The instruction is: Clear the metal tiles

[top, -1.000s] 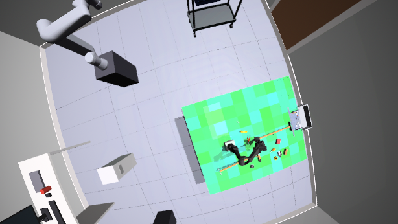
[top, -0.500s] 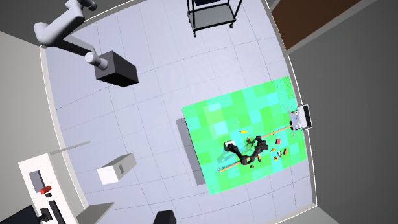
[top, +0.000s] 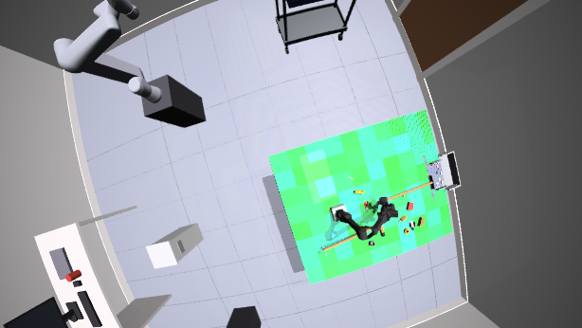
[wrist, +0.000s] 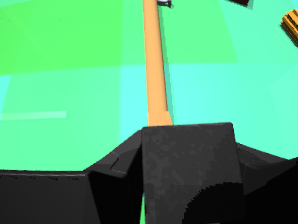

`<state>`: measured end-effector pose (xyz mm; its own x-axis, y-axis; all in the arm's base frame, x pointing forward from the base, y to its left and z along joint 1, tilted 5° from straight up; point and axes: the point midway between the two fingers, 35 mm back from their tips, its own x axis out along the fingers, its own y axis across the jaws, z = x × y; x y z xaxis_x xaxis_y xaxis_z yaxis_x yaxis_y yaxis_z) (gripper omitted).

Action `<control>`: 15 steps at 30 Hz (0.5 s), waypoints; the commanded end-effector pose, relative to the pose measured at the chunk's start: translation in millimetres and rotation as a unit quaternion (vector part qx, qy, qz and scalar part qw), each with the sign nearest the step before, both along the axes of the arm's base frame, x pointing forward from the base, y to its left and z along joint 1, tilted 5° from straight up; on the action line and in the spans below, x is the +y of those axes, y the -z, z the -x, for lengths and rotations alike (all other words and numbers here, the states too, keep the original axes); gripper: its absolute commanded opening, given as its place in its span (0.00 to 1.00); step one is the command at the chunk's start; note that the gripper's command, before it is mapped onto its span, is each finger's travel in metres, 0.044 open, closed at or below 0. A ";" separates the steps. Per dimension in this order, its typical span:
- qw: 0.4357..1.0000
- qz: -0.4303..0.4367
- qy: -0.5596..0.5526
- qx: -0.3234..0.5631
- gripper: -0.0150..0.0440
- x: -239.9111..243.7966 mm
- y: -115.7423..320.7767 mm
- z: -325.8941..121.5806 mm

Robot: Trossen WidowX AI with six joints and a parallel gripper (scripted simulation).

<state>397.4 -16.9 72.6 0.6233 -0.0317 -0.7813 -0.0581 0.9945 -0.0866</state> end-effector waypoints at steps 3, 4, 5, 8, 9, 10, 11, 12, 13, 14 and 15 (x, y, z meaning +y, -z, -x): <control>1.000 -0.001 0.003 -0.009 0.25 -1.2 -4.7 -11.8; 1.000 -0.001 0.003 -0.009 0.25 -1.4 -4.8 -13.2; 1.000 -0.001 0.003 -0.009 0.25 -1.7 -4.9 -14.5; 1.000 -0.001 0.003 -0.009 0.25 -2.7 -5.3 -18.6; 1.000 -0.001 0.003 -0.009 0.25 -3.0 -5.4 -20.0; 1.000 -0.001 0.003 -0.009 0.25 -3.3 -5.5 -21.3; 1.000 -0.001 0.003 -0.009 0.25 -3.6 -5.6 -22.7; 1.000 0.000 0.003 -0.009 0.25 -3.9 -5.6 -24.1; 1.000 0.000 0.003 -0.009 0.25 -4.2 -5.7 -25.4; 1.000 0.000 0.003 -0.009 0.25 -4.4 -5.8 -26.8; 1.000 0.000 0.003 -0.009 0.25 -4.7 -5.9 -28.1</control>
